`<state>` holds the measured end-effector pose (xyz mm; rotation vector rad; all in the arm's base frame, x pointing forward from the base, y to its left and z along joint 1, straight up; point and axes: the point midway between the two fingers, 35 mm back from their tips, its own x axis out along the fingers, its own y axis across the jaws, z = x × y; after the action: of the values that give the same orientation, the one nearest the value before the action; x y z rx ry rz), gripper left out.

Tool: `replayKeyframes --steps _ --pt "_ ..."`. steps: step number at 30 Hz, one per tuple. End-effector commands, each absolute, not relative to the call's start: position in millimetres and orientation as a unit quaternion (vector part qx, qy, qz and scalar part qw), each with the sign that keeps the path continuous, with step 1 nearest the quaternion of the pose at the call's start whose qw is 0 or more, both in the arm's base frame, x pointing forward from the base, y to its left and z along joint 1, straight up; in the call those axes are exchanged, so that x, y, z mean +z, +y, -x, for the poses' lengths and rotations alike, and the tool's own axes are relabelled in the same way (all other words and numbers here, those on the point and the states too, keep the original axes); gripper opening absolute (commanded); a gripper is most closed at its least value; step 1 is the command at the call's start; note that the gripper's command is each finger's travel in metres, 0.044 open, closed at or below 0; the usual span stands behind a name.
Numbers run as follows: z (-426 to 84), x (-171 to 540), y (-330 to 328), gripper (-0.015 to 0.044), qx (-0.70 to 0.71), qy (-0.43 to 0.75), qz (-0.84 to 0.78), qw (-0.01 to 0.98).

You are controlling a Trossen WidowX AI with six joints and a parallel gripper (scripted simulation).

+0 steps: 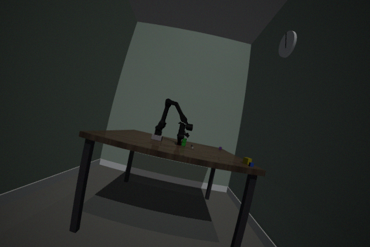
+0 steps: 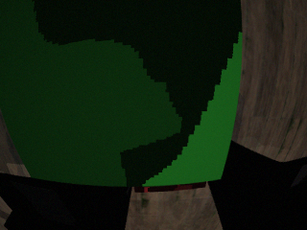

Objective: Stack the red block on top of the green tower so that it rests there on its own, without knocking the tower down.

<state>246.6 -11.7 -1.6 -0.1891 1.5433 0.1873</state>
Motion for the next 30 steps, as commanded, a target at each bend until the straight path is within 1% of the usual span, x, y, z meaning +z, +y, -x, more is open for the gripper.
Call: replayKeyframes --steps 1,2,21,30 --pt "-247 7 -12 0.0019 0.083 0.695 0.083 0.710" --pt "-247 10 -12 0.0000 0.083 0.695 0.083 0.710" --pt "-245 110 -12 0.0000 0.083 0.695 0.083 0.710" --pt "-246 116 -12 0.0000 0.083 0.695 0.083 0.710"
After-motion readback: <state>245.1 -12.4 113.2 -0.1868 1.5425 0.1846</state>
